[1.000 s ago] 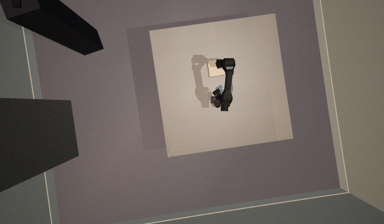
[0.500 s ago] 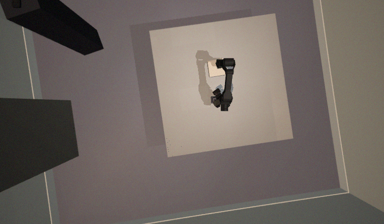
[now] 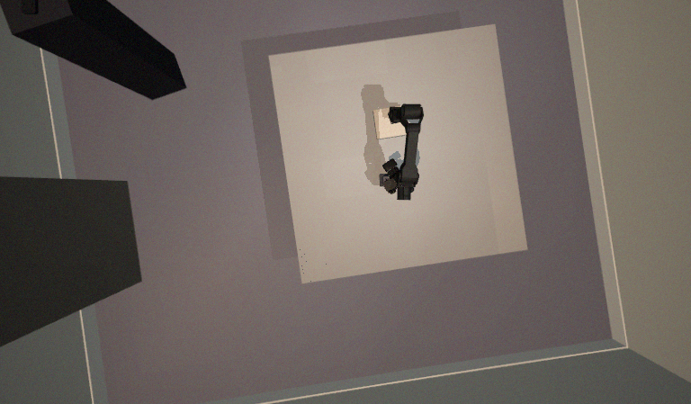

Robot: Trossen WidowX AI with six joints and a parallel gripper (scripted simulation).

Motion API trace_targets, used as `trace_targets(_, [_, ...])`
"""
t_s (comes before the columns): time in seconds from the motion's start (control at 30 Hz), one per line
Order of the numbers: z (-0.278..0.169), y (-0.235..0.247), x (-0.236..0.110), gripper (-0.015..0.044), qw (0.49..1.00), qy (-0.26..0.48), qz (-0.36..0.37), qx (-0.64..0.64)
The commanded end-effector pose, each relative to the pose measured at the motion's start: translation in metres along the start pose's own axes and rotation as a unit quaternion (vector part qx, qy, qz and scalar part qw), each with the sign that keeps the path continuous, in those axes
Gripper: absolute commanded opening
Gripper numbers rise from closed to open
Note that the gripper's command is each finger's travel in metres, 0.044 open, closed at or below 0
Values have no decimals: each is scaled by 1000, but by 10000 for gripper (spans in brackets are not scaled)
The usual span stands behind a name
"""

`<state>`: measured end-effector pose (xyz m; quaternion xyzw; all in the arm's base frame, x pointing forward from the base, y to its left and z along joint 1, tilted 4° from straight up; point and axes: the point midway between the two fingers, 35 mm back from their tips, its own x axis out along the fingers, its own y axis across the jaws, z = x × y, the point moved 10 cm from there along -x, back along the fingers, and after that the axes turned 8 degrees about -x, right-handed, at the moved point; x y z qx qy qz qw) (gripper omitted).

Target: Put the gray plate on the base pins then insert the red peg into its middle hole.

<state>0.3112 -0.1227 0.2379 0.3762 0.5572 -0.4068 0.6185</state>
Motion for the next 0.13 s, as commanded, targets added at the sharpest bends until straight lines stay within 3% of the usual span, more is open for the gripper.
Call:
trace_targets(0.0, [0, -1, -4, 150, 1000, 0, 3, -2])
trace_targets(0.1, [0, -1, -5, 150, 1000, 0, 3, -2])
